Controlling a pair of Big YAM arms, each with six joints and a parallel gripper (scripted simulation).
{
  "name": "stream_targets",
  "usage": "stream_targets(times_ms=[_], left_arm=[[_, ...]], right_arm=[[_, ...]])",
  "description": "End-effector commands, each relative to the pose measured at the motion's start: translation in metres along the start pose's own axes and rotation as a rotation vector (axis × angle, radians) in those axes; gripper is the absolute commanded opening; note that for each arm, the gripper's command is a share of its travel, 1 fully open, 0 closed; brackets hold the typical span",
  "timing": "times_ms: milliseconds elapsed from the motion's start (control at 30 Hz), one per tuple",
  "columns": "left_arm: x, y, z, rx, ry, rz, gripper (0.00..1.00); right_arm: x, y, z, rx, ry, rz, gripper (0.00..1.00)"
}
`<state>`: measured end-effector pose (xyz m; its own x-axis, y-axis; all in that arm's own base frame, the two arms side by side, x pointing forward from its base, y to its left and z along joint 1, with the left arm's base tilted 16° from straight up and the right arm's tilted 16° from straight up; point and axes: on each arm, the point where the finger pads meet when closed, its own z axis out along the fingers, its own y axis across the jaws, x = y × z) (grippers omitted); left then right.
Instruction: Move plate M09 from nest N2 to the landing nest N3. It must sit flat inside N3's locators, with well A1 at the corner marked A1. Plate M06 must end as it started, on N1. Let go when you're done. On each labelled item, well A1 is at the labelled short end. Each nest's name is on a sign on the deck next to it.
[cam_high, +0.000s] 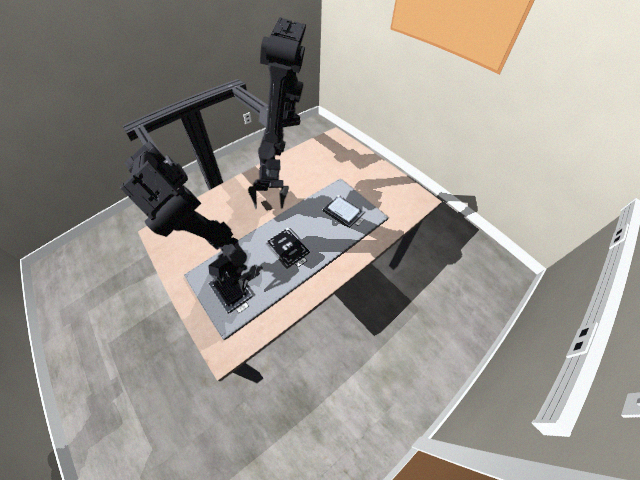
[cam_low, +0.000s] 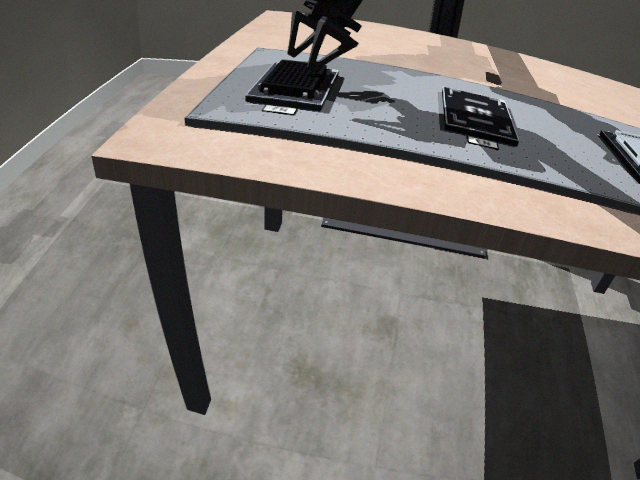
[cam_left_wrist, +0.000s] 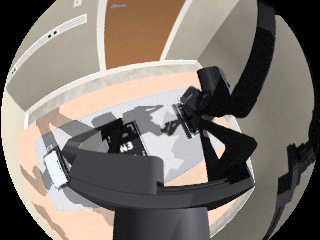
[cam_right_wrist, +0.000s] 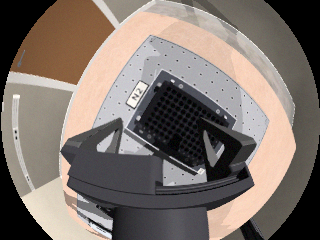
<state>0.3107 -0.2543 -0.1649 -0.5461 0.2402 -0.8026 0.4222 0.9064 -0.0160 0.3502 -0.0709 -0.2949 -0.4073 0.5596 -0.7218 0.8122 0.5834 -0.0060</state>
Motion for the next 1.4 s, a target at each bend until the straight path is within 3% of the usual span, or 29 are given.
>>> stream_targets(times_ms=[0, 200, 267, 500, 633, 933, 1367], left_arm=[[-0.009, -0.042, -0.018, 0.112, -0.001, 0.254, 1.0], [-0.007, -0.097, -0.044, 0.288, -0.029, 0.452, 1.0], [-0.007, -0.097, -0.044, 0.288, -0.029, 0.452, 1.0], [-0.002, -0.132, -0.067, 0.412, -0.054, 0.564, 1.0], [-0.007, -0.133, -0.063, 0.41, -0.057, 0.531, 1.0], [0.0, -0.13, -0.062, 0.409, -0.04, 0.534, 1.0], [0.0, -0.13, -0.062, 0.409, -0.04, 0.534, 1.0]], right_arm=[[-0.013, 0.008, 0.006, 0.016, 0.063, -0.271, 1.0], [-0.013, 0.009, 0.009, -0.009, 0.214, -0.552, 1.0], [-0.013, 0.009, 0.009, -0.009, 0.214, -0.552, 1.0], [-0.009, -0.008, 0.006, -0.089, 0.409, -0.864, 1.0], [-0.005, -0.021, 0.0, -0.141, 0.499, -0.966, 1.0], [0.014, -0.043, 0.013, -0.179, 0.577, -1.03, 1.0], [0.02, -0.041, 0.026, -0.186, 0.57, -1.008, 1.0]])
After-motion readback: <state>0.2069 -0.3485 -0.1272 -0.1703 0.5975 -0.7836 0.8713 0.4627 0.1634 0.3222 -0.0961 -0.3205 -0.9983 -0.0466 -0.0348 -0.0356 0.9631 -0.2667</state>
